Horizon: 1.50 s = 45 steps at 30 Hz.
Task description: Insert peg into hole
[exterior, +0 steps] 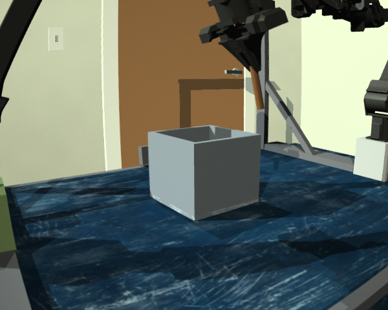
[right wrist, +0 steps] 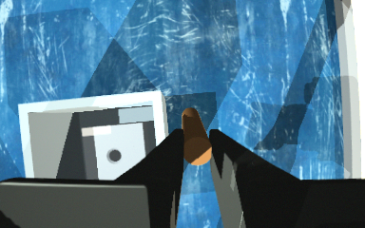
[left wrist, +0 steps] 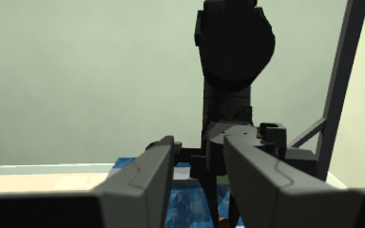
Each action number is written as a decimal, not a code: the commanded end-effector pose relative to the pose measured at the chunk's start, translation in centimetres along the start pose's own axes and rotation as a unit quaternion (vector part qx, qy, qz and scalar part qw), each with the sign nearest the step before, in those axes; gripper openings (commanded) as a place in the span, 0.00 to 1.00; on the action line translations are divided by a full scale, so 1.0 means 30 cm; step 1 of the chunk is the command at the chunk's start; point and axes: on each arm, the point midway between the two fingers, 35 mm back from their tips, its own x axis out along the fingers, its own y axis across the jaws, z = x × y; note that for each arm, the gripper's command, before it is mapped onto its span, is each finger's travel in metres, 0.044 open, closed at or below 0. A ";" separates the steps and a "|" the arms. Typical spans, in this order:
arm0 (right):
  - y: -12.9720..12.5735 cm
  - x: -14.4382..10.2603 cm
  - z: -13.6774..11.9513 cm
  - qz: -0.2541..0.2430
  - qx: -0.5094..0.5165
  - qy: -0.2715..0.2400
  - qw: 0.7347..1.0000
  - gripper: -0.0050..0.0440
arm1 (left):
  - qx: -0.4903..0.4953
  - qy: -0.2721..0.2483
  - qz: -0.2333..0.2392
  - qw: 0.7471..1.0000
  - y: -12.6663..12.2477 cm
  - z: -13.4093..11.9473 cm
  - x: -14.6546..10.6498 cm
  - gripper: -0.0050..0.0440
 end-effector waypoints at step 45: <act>0.341 0.220 -0.234 -0.083 0.345 0.094 0.930 0.00 | 0.002 -0.002 -0.001 1.000 0.001 0.004 -0.006 0.36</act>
